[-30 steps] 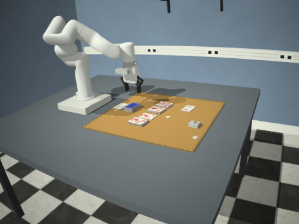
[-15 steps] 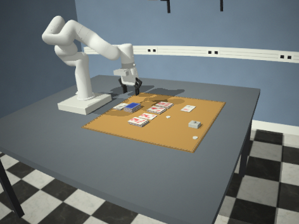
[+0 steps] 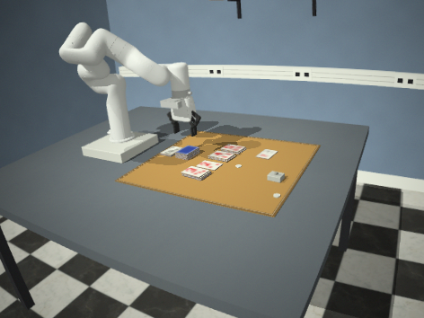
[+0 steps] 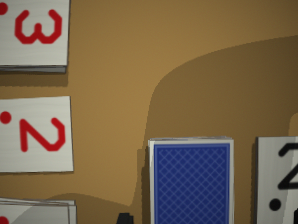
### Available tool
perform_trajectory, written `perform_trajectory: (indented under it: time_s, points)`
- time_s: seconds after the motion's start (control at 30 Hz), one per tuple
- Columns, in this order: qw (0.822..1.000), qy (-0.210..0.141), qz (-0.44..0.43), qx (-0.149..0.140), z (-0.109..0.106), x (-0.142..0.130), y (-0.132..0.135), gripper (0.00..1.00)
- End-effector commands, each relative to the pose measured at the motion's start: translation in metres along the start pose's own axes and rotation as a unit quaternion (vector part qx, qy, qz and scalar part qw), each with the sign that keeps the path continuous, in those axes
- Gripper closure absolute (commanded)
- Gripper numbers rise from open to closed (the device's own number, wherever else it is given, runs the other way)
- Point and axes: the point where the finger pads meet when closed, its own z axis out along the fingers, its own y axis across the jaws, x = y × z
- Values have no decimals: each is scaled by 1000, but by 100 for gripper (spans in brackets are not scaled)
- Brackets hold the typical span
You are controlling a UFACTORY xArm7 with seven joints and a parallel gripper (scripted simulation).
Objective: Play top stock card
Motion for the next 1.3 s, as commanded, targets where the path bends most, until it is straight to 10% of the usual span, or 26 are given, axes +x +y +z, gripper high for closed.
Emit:
perform_trajectory:
  time_s: [0.0,0.1,1.27]
  points:
    - [1000,0,0,2,-1,0,-1,0]
    - [1000,0,0,2,-1,0,-1,13]
    - [1000,0,0,2,45,0,-2,13]
